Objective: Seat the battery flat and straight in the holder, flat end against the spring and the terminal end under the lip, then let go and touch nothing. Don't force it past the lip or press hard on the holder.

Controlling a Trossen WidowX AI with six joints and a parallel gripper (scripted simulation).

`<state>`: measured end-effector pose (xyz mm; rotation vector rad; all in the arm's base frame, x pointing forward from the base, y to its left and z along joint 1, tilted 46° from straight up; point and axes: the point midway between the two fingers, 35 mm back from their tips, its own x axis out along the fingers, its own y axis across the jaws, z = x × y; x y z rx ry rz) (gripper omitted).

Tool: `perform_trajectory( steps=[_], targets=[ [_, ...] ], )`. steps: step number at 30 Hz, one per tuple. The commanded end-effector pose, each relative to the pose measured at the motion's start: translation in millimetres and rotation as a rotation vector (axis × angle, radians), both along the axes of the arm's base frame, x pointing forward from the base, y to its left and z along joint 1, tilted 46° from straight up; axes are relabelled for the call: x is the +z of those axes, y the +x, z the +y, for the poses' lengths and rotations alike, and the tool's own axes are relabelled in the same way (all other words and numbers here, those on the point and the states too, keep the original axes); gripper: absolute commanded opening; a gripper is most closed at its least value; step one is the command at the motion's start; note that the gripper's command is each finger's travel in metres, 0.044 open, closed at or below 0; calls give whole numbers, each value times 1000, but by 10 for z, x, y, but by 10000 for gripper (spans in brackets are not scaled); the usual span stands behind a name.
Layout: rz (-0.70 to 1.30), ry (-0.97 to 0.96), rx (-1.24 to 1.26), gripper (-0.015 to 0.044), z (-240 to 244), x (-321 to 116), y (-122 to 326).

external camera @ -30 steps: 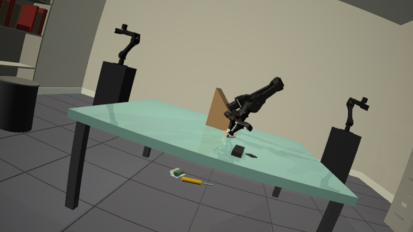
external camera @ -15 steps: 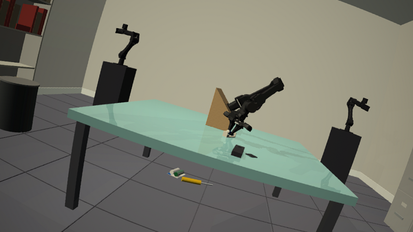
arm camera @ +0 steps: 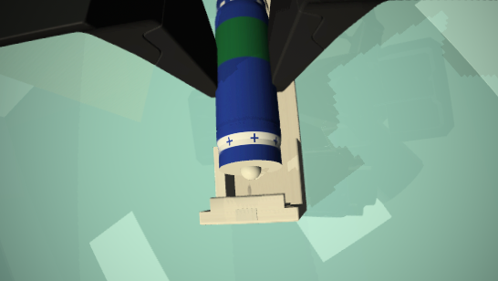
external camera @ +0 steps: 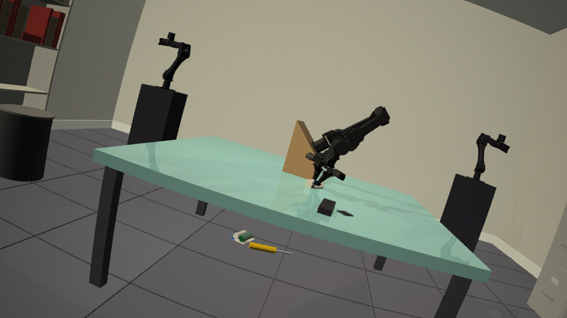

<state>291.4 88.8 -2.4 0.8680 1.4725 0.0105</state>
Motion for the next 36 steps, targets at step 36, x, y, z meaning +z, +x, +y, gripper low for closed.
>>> perform_trajectory(
  steps=[36],
  targets=[
    [126,69,91,62,0,-39,99]
  ],
)
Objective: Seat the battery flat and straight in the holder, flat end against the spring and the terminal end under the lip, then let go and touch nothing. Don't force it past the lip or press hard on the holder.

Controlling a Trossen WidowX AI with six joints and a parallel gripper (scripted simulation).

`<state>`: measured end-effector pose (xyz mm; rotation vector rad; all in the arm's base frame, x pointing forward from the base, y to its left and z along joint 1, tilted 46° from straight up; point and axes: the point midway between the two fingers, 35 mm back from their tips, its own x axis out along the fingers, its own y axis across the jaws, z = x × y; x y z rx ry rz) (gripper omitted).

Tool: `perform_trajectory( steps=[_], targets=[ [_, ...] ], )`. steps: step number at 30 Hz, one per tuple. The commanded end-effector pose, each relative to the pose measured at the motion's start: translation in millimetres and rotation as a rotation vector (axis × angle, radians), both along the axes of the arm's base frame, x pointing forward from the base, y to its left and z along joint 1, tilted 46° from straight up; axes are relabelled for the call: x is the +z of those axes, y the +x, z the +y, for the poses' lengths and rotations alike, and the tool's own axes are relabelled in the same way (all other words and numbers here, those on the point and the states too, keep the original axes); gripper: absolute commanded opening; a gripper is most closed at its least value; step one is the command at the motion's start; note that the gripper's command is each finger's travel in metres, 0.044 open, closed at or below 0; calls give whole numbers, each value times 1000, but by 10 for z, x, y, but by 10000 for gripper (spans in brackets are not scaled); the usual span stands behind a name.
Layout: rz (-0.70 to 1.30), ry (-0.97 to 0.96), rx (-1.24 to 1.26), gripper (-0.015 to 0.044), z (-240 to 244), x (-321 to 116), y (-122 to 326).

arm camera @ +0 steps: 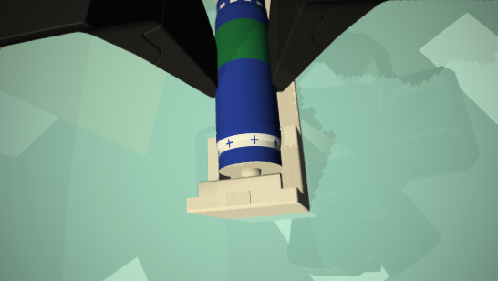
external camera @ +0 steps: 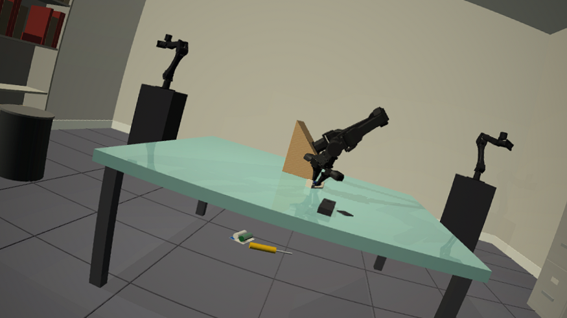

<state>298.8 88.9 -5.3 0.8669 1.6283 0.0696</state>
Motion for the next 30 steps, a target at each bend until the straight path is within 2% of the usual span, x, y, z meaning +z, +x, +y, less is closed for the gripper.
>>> perform_trajectory(
  steps=[1,20,24,30],
  targets=[
    [7,7,5,62,-4,-12,32],
    [15,6,11,62,-21,-23,71],
    [15,6,11,164,-21,-23,71],
    [15,5,9,164,-67,21,64]
  ],
)
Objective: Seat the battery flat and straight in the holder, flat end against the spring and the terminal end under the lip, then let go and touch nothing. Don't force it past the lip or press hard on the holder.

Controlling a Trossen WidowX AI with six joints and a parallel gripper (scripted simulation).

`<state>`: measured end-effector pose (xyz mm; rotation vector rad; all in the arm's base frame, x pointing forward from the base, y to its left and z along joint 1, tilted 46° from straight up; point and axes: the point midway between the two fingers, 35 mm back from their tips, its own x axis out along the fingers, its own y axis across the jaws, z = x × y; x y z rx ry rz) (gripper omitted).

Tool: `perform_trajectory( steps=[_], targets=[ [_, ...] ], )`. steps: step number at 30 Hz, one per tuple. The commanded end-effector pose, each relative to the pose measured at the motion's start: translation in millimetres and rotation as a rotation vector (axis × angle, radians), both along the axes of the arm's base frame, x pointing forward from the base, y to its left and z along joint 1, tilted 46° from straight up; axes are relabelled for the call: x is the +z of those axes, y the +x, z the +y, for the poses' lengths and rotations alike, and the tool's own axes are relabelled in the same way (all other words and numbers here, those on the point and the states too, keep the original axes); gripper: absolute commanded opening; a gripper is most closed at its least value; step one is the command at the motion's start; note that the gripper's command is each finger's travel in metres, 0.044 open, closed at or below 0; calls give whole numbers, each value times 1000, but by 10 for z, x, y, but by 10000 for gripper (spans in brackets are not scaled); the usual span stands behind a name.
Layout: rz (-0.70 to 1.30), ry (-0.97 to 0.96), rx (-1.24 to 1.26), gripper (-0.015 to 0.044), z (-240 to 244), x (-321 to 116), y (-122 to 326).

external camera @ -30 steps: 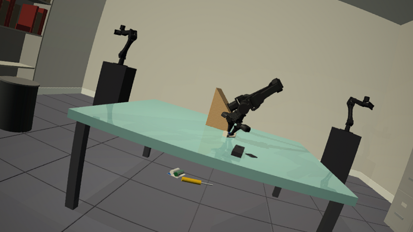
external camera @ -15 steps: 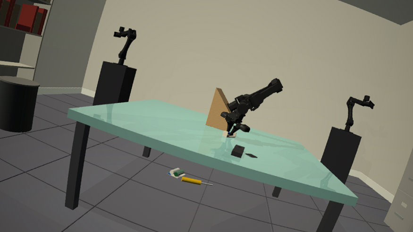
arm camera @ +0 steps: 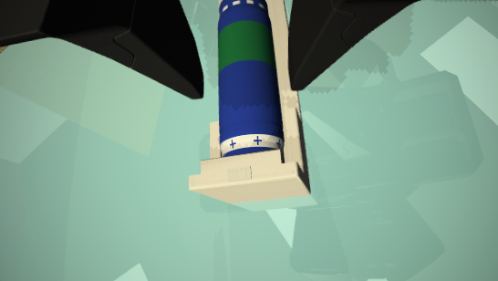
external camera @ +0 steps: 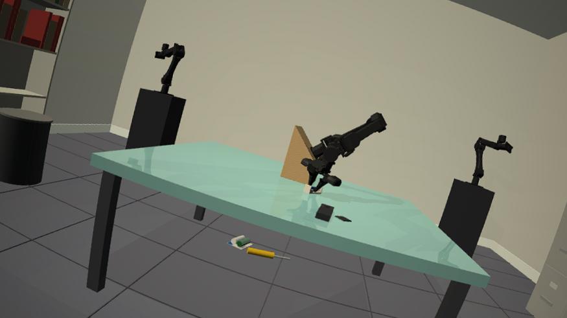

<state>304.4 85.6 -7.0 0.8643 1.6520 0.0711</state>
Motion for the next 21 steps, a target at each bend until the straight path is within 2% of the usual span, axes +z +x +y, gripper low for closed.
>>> perform_trajectory(
  steps=[1,12,14,21],
  targets=[
    [-5,1,-1,164,-50,53,6],
    [-5,0,-2,164,-98,100,-3],
    [6,0,-4,217,-140,112,-18],
    [-4,-4,-3,400,-599,558,-83]
  ],
)
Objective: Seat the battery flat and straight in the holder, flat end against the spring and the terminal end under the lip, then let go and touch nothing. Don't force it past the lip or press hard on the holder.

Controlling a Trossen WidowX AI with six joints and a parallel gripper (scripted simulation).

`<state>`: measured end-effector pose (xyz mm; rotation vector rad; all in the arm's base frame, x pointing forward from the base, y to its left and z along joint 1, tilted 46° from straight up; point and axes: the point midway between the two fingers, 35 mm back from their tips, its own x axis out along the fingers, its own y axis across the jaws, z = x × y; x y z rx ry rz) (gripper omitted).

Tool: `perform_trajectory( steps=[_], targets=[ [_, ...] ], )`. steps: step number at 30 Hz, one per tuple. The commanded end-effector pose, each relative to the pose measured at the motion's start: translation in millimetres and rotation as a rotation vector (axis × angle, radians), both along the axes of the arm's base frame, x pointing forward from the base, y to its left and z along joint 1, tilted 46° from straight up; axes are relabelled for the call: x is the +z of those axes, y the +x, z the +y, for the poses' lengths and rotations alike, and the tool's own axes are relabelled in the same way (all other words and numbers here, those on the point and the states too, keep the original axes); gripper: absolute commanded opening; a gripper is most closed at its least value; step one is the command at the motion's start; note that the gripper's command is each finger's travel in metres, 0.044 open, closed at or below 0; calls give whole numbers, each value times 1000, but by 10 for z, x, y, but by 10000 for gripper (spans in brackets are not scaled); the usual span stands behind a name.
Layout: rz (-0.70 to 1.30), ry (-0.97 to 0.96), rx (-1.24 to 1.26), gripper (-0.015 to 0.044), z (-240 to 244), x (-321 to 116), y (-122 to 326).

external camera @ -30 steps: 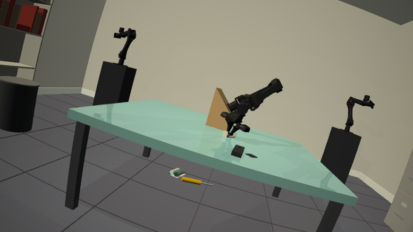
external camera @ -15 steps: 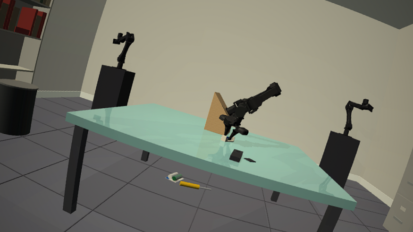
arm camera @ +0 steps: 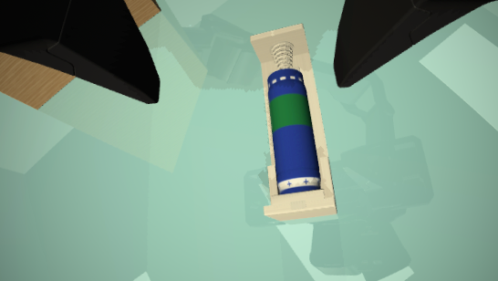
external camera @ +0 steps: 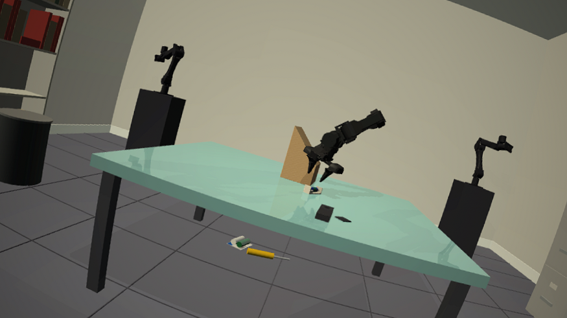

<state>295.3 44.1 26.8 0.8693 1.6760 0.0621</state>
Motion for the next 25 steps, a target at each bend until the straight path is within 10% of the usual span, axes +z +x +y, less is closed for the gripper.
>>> perform_trajectory(
  steps=[1,25],
  targets=[
    [-30,-5,-3,427,-195,232,4],
    [-30,-6,-3,440,-216,207,-20]
  ],
)
